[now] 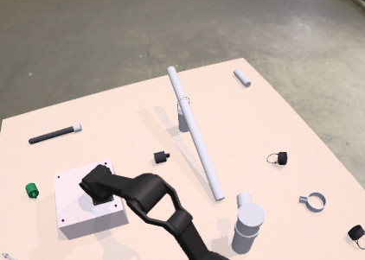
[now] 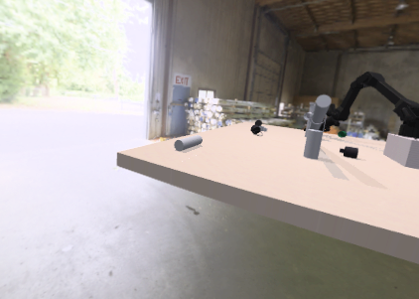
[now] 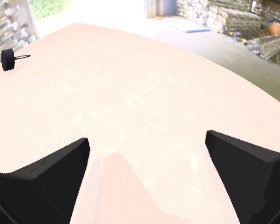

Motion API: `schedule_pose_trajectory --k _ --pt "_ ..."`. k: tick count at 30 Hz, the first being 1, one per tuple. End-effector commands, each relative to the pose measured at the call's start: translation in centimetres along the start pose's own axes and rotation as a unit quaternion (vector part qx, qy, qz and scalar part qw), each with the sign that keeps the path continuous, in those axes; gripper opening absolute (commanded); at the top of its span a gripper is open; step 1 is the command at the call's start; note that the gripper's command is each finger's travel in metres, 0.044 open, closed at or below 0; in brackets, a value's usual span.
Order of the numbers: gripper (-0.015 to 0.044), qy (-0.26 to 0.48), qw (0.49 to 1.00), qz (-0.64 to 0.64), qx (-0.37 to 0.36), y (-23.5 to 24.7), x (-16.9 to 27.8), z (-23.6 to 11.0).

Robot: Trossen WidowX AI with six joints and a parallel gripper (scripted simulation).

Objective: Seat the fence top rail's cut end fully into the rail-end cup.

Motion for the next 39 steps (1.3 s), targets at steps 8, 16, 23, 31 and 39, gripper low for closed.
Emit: schedule_pose_trajectory --k 8,16,23,31,39 --pt "0.044 -0.01 0.999 0.028 -0.039 5.7 -6.8 -2.2" --pt "0.044 -0.031 0.993 -0.038 -0.107 14.8 -15.0 -7.5" --pt "0.044 0.053 0.986 -0.052 -0.147 22.5 -14.1 -13.4" --pt "0.044 0.163 0.958 -0.124 -0.201 30.9 -10.6 -24.3" --pt "0.044 0.254 0.912 -0.224 -0.232 33.4 -5.9 -35.9"
Point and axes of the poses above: the point midway between the two fingers, 35 mm back from their tips, its own z axis out along the fingers, its own y axis across the jaws, x = y × z, the point moved 3 cm from there along -z, back along the fingers, and after that the axes turned 3 degrees about z, right-handed, at the moved point
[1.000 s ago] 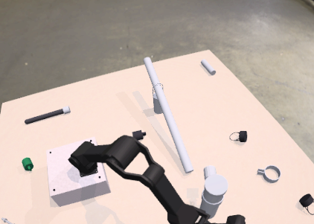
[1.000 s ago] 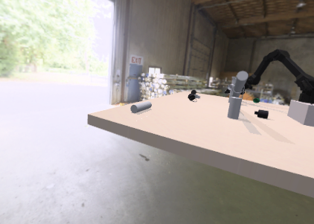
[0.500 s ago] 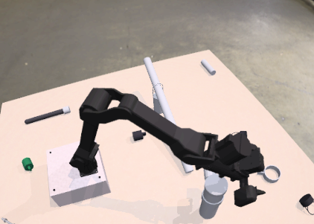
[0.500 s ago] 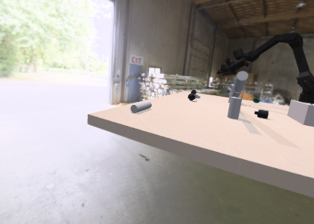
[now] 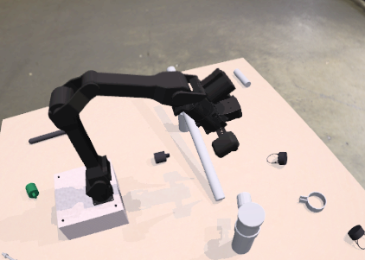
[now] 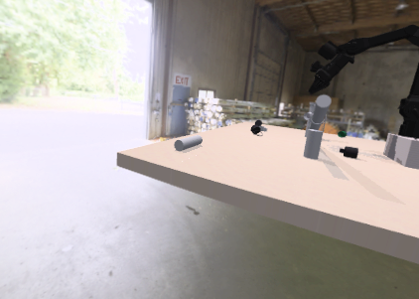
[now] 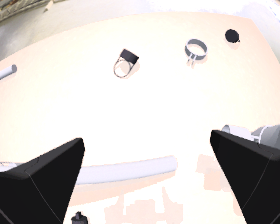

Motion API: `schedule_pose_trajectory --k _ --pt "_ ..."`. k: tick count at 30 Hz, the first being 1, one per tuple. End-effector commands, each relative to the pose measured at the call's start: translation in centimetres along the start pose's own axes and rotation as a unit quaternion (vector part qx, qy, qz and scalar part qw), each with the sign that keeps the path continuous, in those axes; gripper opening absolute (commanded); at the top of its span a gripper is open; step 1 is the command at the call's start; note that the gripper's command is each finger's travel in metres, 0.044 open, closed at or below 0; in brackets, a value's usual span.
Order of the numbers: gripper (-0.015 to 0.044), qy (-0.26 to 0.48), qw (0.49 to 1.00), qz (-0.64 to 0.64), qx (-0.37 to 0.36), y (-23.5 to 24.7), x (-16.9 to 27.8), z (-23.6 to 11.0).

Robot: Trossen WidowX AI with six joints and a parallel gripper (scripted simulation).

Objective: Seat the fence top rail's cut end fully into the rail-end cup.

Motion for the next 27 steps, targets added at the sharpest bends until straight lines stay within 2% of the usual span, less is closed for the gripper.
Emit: schedule_pose_trajectory --k 1,9,15,20,27 --pt "0.044 0.043 0.999 -0.03 -0.004 2.3 3.0 -2.1" --pt "0.044 0.045 0.998 -0.051 -0.003 2.1 3.1 -2.1" --pt "0.044 0.047 0.973 -0.225 0.015 -1.6 2.0 -0.9" --pt "0.044 0.061 0.911 -0.407 0.032 -5.9 1.2 0.2" --pt "0.044 0.092 0.784 -0.612 0.042 -11.8 1.1 1.1"
Point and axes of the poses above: the point midway between the two fingers, 35 mm back from their tips, its own z axis out along the fingers, its own y axis across the jaws, x = y × z, the point moved 3 cm from there along -z, back along the fingers, and after that the axes turned 3 degrees about z, right-handed, at the moved point
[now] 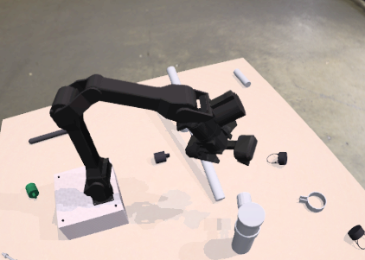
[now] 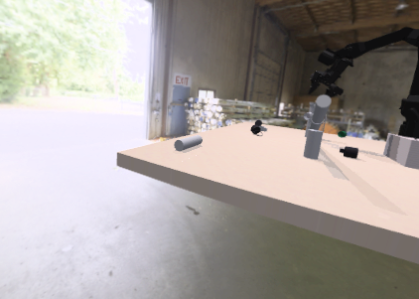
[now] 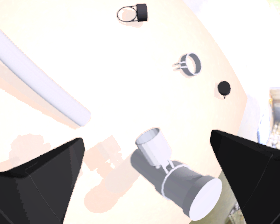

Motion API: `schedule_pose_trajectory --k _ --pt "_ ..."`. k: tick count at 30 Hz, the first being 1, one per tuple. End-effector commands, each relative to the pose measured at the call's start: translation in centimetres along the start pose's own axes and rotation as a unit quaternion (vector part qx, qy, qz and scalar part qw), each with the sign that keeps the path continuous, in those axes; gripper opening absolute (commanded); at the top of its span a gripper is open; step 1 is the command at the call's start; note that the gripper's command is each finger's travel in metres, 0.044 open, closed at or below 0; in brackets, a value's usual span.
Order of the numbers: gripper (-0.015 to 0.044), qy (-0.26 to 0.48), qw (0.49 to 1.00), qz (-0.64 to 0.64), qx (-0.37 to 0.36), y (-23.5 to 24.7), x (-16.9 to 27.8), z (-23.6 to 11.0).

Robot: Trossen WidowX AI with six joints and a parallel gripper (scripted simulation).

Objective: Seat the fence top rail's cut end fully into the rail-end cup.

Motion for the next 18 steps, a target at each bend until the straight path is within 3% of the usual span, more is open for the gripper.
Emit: schedule_pose_trajectory --k 1,13,18 --pt "0.044 0.026 0.977 -0.21 0.013 -3.5 3.7 1.4" --pt "0.044 0.026 0.977 -0.209 0.013 -3.4 3.8 1.6" --pt "0.044 0.026 0.977 -0.209 0.013 -1.8 4.8 5.1"
Point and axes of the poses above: the point midway between the two fingers, 35 mm back from their tips, its own z axis out along the fingers, its own y axis across the jaws, x = y × z, the point moved 3 cm from there along -z, back along the fingers, and after that the axes turned 3 degrees about z, right-handed, at the moved point
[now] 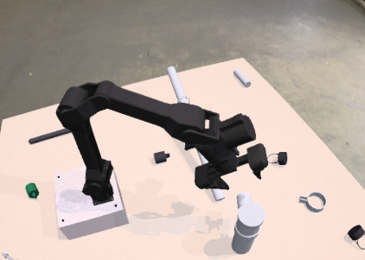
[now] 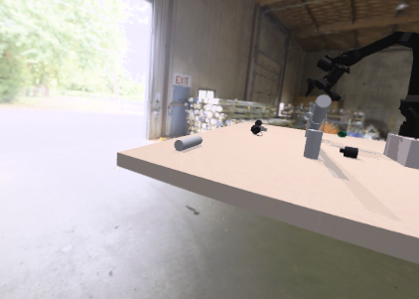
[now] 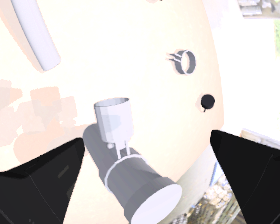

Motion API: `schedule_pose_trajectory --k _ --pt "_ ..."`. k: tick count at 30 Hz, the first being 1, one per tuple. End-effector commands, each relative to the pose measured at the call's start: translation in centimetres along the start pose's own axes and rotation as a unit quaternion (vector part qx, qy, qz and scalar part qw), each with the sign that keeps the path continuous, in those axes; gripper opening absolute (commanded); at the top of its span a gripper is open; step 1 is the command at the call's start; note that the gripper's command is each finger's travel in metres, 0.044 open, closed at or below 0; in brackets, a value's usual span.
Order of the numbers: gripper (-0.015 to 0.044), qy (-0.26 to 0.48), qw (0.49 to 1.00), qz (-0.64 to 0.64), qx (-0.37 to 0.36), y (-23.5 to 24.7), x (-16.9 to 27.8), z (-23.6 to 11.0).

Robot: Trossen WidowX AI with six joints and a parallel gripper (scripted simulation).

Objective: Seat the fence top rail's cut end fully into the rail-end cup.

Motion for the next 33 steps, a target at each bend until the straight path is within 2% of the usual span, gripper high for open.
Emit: schedule_pose_trajectory --k 1,33 --pt "0.044 -0.001 1.0 -0.003 -0.015 2.2 0.1 2.8" --pt "0.044 -0.001 1.0 -0.003 -0.014 2.5 0.1 7.5"
Point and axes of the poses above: the point midway between the two fingers, 35 mm back from their tips, its own z axis out along the fingers, its own y axis across the jaws, x = y × z, the point moved 3 cm from there along -z, back along the fingers, and after that the axes turned 3 degrees about z, right-handed, at the moved point
